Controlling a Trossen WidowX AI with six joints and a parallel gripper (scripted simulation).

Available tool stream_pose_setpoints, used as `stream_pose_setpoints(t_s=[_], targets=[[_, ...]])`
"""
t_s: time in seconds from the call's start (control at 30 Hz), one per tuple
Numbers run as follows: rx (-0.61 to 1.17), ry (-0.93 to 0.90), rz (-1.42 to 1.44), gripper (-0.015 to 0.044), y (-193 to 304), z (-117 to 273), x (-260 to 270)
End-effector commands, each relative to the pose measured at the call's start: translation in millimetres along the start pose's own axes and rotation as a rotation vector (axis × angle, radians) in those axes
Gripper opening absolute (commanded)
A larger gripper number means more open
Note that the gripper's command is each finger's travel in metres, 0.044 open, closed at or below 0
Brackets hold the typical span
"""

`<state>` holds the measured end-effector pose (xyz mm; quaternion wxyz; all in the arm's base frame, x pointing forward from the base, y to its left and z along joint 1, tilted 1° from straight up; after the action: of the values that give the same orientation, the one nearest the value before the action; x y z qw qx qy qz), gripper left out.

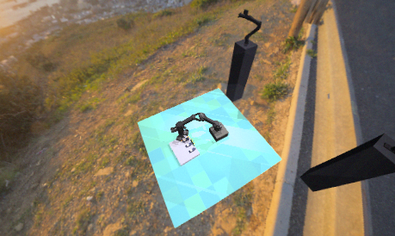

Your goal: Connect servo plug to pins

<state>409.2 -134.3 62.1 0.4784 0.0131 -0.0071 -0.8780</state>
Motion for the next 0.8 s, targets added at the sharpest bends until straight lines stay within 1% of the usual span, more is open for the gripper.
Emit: stream_pose_setpoints(t_s=[0.0,0.2,0.3,0.5,0.63,0.77], targets=[[-0.007,0.002,0.004,0.0115,-1,-7,0],[-0.007,0.002,0.004,0.0115,-1,-14,0],[-0.007,0.002,0.004,0.0036,-1,-14,0],[-0.007,0.002,0.004,0.0000,-1,-13,0],[-0.007,0.002,0.004,0.0000,0,3,0],[-0.007,0.002,0.004,0.0000,0,33,0]])
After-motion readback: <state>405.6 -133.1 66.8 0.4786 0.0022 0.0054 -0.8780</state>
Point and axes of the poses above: the point midway between the two fingers, 35 mm back from their tips, its own z axis back along the fingers, its own x axis across the jaws, y = z × x, the point moved 5 cm from there along z, back along the fingers, and after that the axes turned 13 degrees about z, right-handed, at the moved point
